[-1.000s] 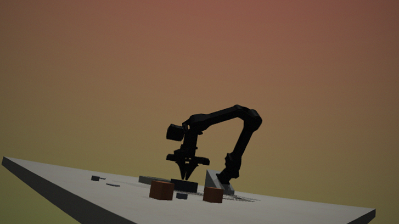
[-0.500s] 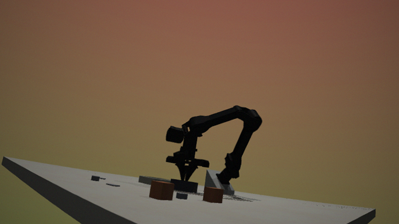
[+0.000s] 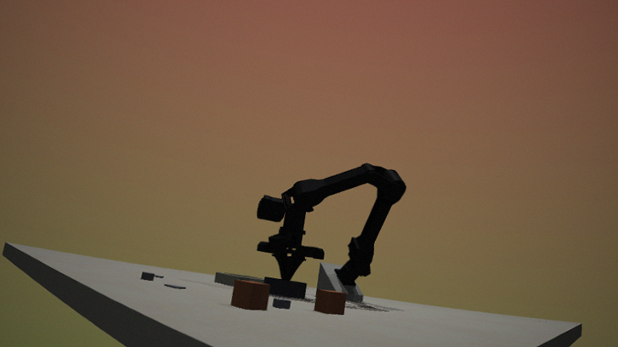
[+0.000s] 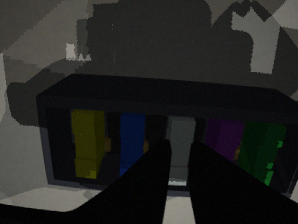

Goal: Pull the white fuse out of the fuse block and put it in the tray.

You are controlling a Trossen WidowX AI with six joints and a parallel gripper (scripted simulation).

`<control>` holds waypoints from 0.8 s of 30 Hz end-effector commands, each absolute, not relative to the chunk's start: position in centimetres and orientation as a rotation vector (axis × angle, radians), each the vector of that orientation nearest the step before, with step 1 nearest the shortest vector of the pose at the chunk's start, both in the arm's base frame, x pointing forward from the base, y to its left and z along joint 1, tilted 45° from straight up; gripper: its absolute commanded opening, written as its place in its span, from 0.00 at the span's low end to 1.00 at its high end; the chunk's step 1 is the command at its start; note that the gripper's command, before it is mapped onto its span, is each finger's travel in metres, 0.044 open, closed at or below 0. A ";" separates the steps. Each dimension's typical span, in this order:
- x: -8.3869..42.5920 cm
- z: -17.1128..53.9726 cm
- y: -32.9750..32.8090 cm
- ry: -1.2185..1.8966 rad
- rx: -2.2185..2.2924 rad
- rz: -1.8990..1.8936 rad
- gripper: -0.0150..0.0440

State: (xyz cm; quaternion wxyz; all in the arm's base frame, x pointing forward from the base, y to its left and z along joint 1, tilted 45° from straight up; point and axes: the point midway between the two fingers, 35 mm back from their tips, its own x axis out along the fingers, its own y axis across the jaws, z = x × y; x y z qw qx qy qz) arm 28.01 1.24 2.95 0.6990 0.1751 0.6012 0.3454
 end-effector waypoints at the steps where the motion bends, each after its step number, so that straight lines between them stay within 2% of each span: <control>1: 28.0 3.0 1.1 1.339 0.390 0.770 0.25; 24: 28.0 3.8 0.3 1.340 0.392 0.768 0.25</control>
